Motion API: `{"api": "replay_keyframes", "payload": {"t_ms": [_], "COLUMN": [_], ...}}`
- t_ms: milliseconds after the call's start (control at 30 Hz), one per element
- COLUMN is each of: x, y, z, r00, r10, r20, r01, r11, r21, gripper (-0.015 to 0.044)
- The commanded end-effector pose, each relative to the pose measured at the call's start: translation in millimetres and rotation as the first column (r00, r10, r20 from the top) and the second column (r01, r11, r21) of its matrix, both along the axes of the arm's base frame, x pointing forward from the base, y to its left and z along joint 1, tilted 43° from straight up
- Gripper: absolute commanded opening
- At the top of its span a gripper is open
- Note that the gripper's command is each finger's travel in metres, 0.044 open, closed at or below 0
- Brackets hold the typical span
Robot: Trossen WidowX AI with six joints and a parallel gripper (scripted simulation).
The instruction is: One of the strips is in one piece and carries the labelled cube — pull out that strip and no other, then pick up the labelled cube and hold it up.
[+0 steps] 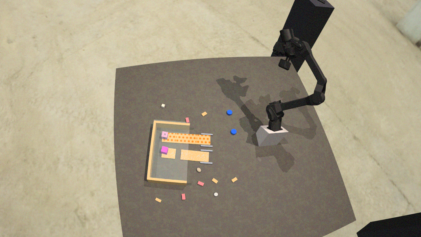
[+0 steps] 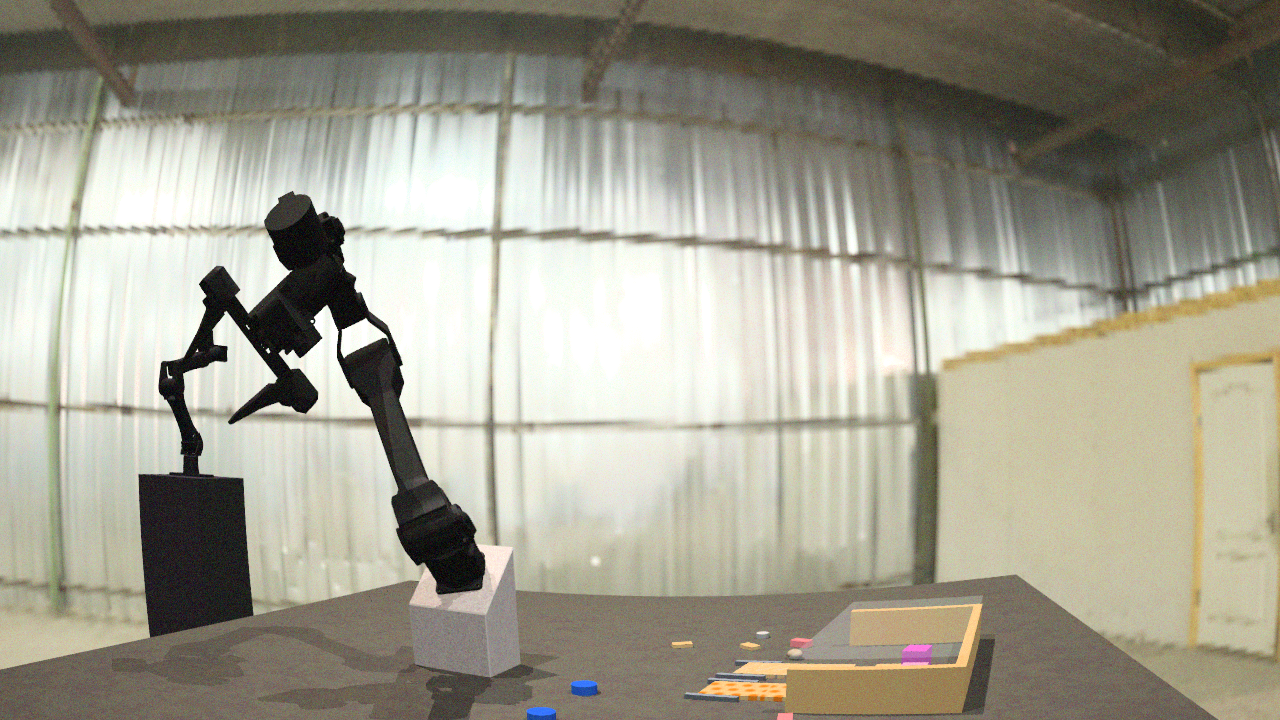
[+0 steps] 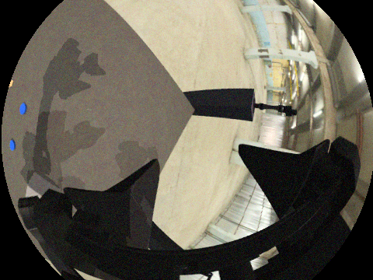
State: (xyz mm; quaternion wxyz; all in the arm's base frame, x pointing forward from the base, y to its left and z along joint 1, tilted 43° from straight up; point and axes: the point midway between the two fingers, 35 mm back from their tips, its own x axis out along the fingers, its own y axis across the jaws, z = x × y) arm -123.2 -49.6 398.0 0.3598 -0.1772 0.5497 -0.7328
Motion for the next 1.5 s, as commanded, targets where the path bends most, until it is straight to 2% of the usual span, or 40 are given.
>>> {"api": "replay_keyframes", "payload": {"t_ms": [0, 100, 267, 433, 733, 900, 1100, 1267, 1467], "x": [1.3, 20.3, 61.4, 126.1, 252.2, 328.8, 399.1, 434.7, 450.6], "y": [-2.7, -37.6, -95.4, -145.4, -177.6, -163.9, -114.2, -61.0, 11.7], "z": [-0.4, -6.8, -14.9, -35.8, -92.1, -139.5, -198.3, -248.2, -317.0], "r00": [1.0, 0.995, 0.969, 0.902, 0.725, 0.595, 0.419, 0.276, 0.107], "r10": [0.007, 0.098, 0.242, 0.422, 0.666, 0.768, 0.86, 0.899, 0.898], "r20": [0.0, 0.011, 0.053, 0.094, 0.175, 0.238, 0.292, 0.341, 0.428], "r01": [-0.007, -0.098, -0.245, -0.429, -0.685, -0.799, -0.906, -0.961, -0.994], "r11": [1.0, 0.994, 0.968, 0.901, 0.724, 0.597, 0.417, 0.268, 0.088], "r21": [0.005, 0.054, 0.051, 0.065, 0.079, 0.072, 0.074, 0.073, 0.064], "gripper": [0.04, 0.04, 0.04, 0.04, 0.04, 0.04, 0.04, 0.04, 0.04]}}
